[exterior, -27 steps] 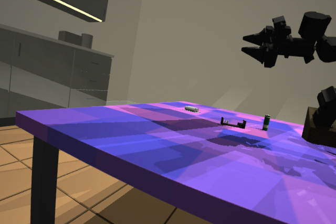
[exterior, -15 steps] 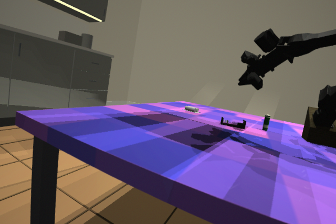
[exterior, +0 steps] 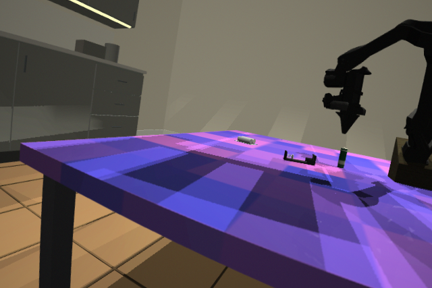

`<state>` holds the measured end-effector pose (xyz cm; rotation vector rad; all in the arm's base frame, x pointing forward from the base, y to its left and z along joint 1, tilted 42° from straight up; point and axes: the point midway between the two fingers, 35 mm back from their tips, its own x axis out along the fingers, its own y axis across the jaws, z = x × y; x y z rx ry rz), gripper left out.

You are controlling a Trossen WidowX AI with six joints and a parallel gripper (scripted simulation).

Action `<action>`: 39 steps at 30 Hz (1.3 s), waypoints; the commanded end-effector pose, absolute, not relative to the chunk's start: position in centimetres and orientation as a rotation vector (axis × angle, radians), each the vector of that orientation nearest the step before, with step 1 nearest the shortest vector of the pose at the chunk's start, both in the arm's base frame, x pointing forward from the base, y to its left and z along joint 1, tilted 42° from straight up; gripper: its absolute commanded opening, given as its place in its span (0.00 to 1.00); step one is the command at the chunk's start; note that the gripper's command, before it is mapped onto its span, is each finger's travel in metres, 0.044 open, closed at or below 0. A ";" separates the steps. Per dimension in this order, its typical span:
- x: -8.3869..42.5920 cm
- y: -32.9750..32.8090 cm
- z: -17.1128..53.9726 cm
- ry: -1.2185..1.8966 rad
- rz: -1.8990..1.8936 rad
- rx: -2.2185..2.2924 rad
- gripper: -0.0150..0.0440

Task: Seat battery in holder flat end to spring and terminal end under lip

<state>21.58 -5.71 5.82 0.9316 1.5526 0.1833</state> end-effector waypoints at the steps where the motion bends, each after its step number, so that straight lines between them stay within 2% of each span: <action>1: 21.8 -5.6 6.1 1.551 0.201 0.952 0.25; 13: 22.4 -0.3 0.3 1.550 0.204 0.955 0.25; 39: 20.9 -2.9 -2.1 1.550 0.196 0.950 0.25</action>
